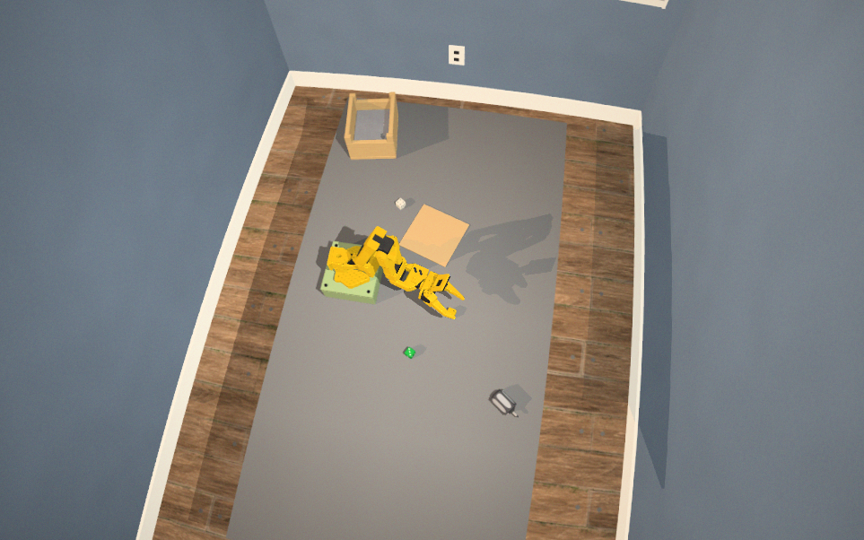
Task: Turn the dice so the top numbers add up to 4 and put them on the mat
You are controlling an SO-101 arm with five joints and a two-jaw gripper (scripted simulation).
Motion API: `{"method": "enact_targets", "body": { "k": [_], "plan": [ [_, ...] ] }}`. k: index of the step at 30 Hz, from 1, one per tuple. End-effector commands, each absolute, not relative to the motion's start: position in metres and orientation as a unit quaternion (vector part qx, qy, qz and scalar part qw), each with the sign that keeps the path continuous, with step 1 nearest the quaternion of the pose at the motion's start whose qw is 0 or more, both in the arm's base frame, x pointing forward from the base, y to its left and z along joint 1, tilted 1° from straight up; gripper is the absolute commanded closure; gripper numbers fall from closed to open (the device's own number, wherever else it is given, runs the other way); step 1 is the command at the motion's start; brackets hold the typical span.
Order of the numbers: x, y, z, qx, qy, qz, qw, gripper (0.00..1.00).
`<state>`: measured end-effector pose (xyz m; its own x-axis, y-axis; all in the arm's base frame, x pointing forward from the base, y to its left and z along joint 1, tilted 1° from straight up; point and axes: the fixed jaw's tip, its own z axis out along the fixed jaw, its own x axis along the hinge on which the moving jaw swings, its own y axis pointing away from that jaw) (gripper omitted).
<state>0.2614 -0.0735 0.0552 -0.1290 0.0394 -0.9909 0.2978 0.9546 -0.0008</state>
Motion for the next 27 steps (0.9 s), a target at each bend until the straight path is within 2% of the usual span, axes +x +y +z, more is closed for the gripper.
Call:
{"method": "enact_targets", "body": {
  "k": [1,9,27],
  "plan": [
    [0.266,-0.072,0.085,0.100,0.708,-0.106,0.691,0.72],
    [0.269,-0.073,0.116,0.094,0.663,-0.112,0.734,0.72],
    [0.273,-0.074,0.114,0.095,0.672,-0.110,0.727,0.72]
  ]
}}
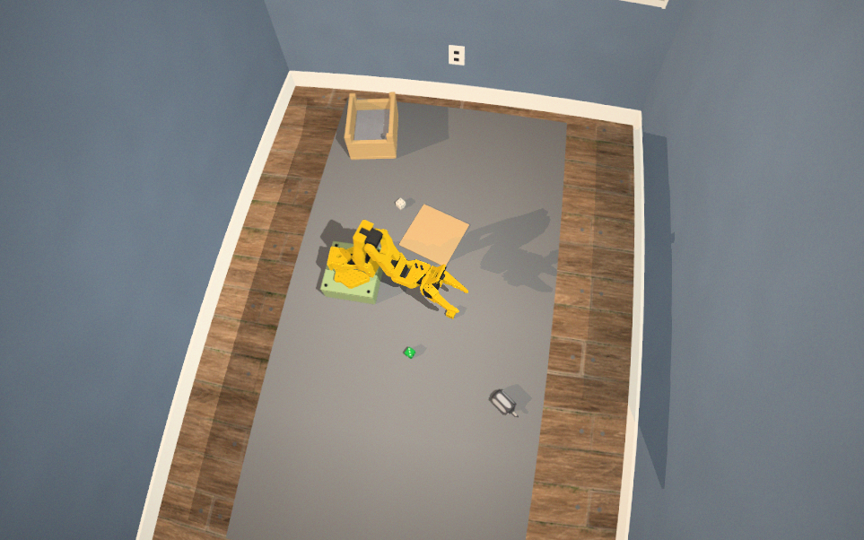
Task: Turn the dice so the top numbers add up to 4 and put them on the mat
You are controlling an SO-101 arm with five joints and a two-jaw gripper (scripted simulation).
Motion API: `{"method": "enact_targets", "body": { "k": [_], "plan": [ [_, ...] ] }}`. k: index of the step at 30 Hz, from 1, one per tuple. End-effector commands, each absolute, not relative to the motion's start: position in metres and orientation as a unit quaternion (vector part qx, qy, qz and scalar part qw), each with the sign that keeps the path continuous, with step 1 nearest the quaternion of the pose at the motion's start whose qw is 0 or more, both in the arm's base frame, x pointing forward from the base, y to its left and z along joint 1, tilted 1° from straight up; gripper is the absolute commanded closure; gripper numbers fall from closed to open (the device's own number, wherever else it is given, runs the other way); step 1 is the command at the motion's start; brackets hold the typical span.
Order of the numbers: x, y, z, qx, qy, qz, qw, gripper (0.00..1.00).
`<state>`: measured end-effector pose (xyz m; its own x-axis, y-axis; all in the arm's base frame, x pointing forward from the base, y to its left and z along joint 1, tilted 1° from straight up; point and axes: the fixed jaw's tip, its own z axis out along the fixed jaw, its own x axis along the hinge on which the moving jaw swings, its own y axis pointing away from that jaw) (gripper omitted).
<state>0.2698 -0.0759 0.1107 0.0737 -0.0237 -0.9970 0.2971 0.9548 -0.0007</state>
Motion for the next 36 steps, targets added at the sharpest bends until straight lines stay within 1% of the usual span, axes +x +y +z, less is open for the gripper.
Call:
{"method": "enact_targets", "body": {
  "k": [1,8,19,21,29,36],
  "plan": [
    [0.274,-0.074,0.114,0.096,0.674,-0.110,0.724,0.72],
    [0.281,-0.076,0.110,0.098,0.690,-0.106,0.709,0.72],
    [0.304,-0.080,0.097,0.107,0.747,-0.092,0.649,0.72],
    [0.304,-0.080,0.097,0.107,0.747,-0.092,0.649,0.72],
    [0.319,-0.082,0.089,0.115,0.801,-0.078,0.582,0.72],
    [0.325,-0.081,0.087,0.122,0.848,-0.065,0.513,0.72]
  ]
}}
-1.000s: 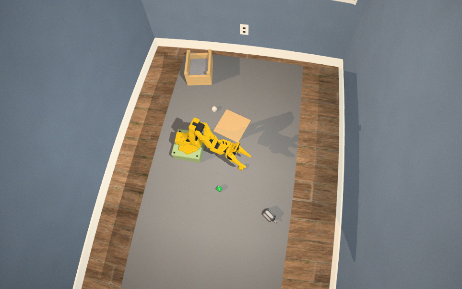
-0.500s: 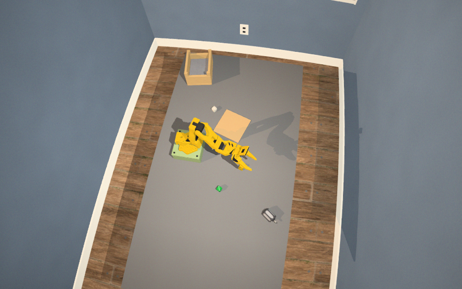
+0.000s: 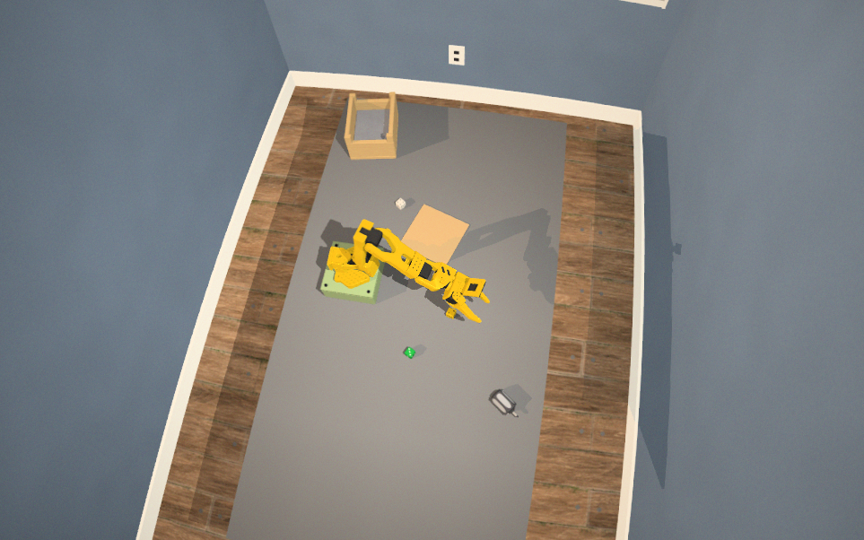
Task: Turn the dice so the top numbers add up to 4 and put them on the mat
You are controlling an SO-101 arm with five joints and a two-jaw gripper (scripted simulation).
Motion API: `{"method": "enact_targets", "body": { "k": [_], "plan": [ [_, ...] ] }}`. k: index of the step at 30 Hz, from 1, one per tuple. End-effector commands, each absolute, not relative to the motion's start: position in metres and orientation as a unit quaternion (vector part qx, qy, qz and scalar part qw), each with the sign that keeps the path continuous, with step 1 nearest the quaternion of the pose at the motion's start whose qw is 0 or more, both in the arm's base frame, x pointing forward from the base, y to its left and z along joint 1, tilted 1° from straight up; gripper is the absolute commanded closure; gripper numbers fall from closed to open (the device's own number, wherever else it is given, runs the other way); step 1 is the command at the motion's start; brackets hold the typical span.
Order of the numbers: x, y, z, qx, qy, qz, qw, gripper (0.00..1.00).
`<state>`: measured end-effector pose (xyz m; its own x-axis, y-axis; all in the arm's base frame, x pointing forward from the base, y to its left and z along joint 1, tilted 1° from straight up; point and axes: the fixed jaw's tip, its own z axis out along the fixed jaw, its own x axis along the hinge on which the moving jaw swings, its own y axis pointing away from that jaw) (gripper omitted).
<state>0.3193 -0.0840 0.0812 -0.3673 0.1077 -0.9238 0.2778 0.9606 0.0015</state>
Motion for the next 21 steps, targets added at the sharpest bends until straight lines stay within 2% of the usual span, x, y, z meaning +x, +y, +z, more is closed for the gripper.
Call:
{"method": "enact_targets", "body": {
  "k": [1,17,21],
  "plan": [
    [0.325,-0.081,0.087,0.122,0.848,-0.065,0.513,0.72],
    [0.310,-0.073,0.097,0.133,0.922,-0.040,0.360,0.72],
    [0.306,-0.071,0.099,0.134,0.929,-0.038,0.343,0.72]
  ]
}}
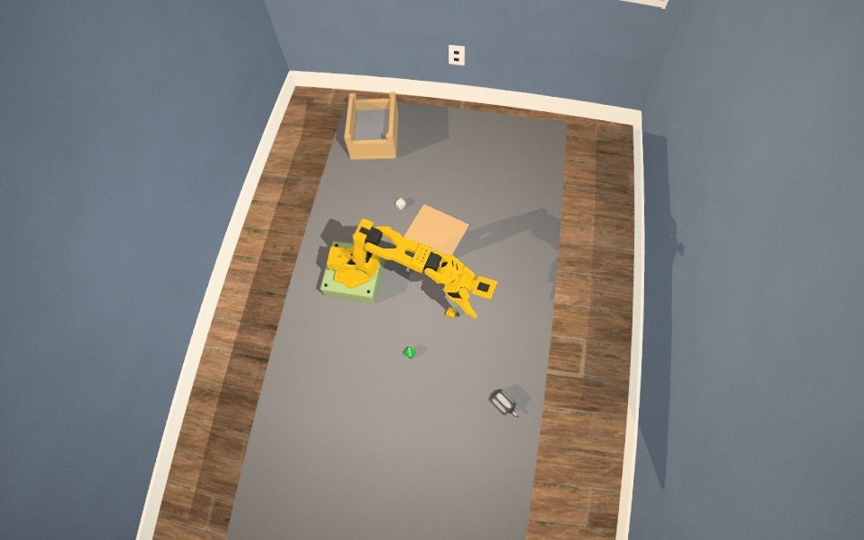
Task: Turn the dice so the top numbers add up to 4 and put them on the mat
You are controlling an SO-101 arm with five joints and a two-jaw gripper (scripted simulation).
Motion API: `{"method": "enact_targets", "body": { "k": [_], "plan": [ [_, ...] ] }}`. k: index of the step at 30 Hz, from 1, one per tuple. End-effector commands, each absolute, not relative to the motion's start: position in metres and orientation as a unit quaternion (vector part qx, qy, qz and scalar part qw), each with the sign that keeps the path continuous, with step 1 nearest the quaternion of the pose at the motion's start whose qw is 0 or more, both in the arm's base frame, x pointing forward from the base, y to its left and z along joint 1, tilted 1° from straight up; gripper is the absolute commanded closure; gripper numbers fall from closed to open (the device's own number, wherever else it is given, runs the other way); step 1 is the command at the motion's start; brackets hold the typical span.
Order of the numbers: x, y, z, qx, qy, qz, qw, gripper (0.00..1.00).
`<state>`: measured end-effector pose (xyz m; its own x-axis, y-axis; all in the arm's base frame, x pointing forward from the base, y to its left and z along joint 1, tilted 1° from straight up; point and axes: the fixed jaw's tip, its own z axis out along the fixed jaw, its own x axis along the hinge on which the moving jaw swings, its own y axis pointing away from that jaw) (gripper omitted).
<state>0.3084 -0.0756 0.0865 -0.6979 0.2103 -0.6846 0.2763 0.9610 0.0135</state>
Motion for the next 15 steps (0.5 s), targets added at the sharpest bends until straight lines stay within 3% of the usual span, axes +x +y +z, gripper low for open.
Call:
{"method": "enact_targets", "body": {
  "k": [1,15],
  "plan": [
    [0.305,-0.071,0.100,0.135,0.932,-0.036,0.334,0.72],
    [0.284,-0.063,0.111,0.139,0.955,-0.027,0.263,0.72]
  ]
}}
